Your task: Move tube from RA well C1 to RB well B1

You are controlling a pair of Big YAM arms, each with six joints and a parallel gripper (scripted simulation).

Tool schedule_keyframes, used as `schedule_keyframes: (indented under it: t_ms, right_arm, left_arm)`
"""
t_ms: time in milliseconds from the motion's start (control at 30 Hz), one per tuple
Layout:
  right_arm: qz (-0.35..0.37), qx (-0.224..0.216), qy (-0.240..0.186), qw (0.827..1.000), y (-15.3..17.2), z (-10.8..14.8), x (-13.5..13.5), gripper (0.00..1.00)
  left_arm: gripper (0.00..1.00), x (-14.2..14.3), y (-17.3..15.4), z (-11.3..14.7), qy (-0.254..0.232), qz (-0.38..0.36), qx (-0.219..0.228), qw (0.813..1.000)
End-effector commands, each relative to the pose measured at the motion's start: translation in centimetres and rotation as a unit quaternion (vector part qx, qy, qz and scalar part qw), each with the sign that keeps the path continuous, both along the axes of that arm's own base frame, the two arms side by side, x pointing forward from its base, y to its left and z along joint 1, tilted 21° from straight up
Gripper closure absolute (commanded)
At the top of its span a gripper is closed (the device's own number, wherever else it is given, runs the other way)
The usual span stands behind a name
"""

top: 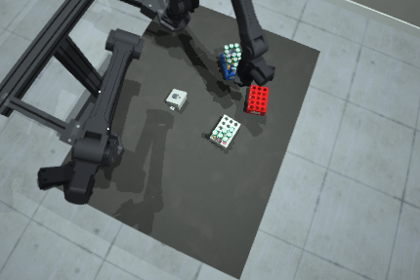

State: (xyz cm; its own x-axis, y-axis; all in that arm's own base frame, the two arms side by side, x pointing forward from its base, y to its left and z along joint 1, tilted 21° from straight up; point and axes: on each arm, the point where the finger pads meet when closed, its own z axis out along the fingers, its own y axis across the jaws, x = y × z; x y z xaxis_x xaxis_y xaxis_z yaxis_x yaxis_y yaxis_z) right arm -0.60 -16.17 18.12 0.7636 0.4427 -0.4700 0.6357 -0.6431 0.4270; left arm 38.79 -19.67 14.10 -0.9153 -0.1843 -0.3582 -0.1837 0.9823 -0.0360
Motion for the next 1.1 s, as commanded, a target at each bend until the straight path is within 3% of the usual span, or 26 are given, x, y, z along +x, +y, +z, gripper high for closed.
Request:
schedule_keyframes:
  t_ms: [0,233,1067]
  right_arm:
    - [0.000,-0.016,-0.004,1.000,-0.2,1.6,0.1,0.70]
    - [0.000,-0.016,-0.004,1.000,-0.2,1.6,0.1,0.70]
    - [0.000,-0.016,-0.004,1.000,-0.2,1.6,0.1,0.70]
  left_arm:
    - [0.70,1.2,-1.1,1.2,-0.008,-0.060,0.017,0.998]
    - [0.70,1.2,-1.1,1.2,-0.005,-0.168,0.059,0.984]
    - [0.70,-6.0,8.7,-1.5,-0.006,-0.159,0.059,0.985]
